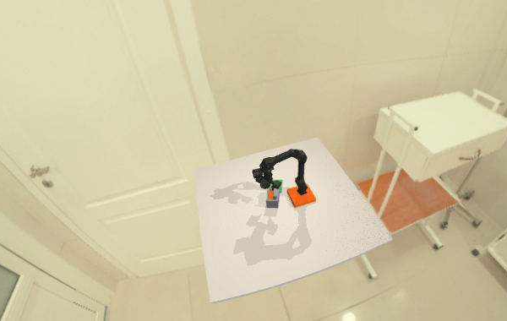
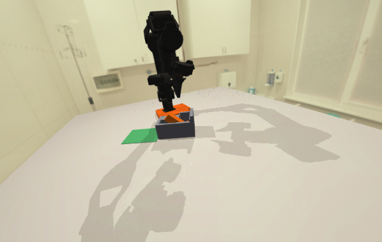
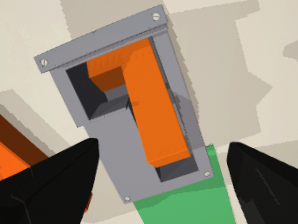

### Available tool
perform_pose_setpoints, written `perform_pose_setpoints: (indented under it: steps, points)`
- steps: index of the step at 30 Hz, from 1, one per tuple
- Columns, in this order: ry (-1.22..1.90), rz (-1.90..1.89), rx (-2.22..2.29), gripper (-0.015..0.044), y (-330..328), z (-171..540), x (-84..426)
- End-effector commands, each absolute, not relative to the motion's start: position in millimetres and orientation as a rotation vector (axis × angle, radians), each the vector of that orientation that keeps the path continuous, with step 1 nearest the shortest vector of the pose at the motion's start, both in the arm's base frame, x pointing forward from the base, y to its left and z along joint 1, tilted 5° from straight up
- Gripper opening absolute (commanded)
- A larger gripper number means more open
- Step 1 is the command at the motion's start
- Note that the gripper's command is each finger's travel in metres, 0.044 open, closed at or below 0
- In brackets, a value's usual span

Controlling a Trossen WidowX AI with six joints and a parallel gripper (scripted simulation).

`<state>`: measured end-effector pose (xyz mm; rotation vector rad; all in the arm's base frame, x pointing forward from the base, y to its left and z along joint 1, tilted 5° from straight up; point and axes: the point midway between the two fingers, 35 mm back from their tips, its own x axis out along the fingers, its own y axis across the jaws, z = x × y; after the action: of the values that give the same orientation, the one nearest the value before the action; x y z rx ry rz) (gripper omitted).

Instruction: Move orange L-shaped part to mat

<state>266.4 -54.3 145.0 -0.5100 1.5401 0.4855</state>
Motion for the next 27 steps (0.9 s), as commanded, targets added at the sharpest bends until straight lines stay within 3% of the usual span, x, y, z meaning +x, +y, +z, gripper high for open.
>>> perform_pose_setpoints:
  steps: [1, 27]
  points:
    - [1.483, 0.801, -0.797, 0.028, -72.1, 141.6, 250.2]
    - [1.483, 0.801, -0.797, 0.028, -73.4, 100.4, 248.8]
